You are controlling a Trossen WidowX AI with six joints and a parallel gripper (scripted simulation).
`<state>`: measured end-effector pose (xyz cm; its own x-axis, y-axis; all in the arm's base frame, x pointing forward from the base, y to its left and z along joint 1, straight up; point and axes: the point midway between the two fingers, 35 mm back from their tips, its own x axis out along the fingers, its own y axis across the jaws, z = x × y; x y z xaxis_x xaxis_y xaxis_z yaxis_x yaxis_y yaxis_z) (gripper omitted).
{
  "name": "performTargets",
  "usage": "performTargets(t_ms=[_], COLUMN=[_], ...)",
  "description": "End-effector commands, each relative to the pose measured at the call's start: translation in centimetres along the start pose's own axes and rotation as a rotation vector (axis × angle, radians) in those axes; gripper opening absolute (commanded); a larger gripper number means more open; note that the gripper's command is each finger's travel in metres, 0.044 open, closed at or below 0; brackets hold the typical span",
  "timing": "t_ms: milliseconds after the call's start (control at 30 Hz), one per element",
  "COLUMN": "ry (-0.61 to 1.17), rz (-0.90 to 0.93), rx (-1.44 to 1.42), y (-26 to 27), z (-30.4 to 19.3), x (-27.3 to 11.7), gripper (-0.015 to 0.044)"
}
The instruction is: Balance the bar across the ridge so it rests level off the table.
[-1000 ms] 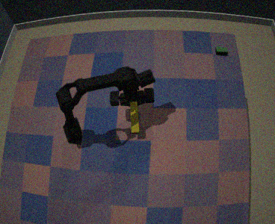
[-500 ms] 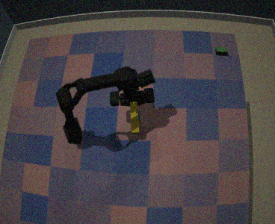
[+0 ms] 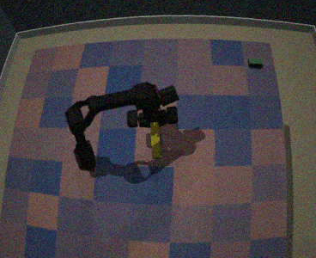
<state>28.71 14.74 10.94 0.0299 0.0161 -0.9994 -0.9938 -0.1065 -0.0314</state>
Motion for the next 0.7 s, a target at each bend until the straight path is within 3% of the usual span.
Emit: performTargets(t_ms=[0,667], ry=[0.000,0.000], rz=[-0.001,-0.001], rx=[0.002,0.002], y=[-0.05,-0.05], z=[0.00,-0.01], x=[0.09,0.25], gripper=[0.0000,0.0000])
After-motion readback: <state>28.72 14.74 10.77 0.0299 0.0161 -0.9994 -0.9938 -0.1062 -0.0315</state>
